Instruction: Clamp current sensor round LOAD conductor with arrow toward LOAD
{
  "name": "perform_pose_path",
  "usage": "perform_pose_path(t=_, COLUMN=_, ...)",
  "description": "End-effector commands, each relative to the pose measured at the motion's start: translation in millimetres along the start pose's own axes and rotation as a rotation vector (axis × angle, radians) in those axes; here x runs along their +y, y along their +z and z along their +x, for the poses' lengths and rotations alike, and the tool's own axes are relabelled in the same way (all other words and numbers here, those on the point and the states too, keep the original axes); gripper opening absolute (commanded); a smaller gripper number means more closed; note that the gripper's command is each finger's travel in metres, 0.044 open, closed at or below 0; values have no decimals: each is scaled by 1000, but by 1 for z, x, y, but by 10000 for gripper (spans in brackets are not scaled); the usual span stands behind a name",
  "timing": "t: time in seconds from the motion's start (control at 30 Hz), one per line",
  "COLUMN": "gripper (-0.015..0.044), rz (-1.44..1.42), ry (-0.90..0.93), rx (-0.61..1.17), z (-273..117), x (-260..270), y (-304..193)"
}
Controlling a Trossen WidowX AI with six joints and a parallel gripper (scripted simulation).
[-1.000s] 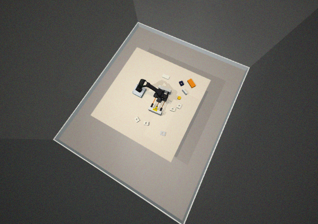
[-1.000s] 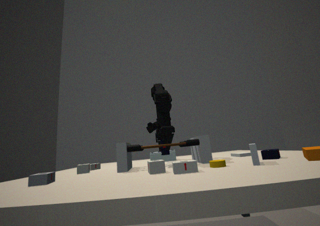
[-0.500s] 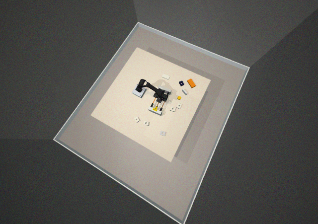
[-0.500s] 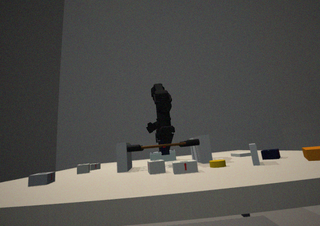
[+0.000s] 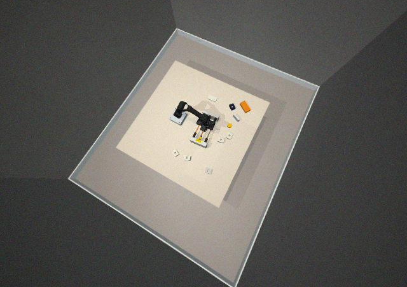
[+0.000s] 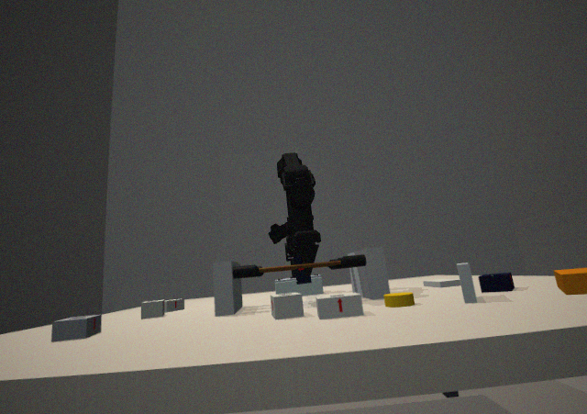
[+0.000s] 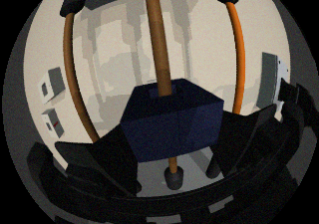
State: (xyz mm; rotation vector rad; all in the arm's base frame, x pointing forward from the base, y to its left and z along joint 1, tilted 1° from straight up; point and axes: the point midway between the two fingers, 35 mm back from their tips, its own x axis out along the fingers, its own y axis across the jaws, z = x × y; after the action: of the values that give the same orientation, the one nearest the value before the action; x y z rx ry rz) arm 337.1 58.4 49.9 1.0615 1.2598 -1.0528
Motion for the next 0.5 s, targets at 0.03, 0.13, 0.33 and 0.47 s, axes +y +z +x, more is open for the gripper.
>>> perform_pose_path(t=0.03, gripper=0, rz=0, ry=0, rx=0, z=0, x=0, y=0)
perform_pose_path(t=0.13, gripper=0, rz=0, ry=0, rx=0, z=0, x=1, y=0)
perform_pose_path(t=0.33, gripper=0, rz=0, ry=0, rx=0, z=0, x=1, y=0)
perform_pose_path(t=0.47, gripper=0, rz=0, ry=0, rx=0, z=2, x=1, y=0)
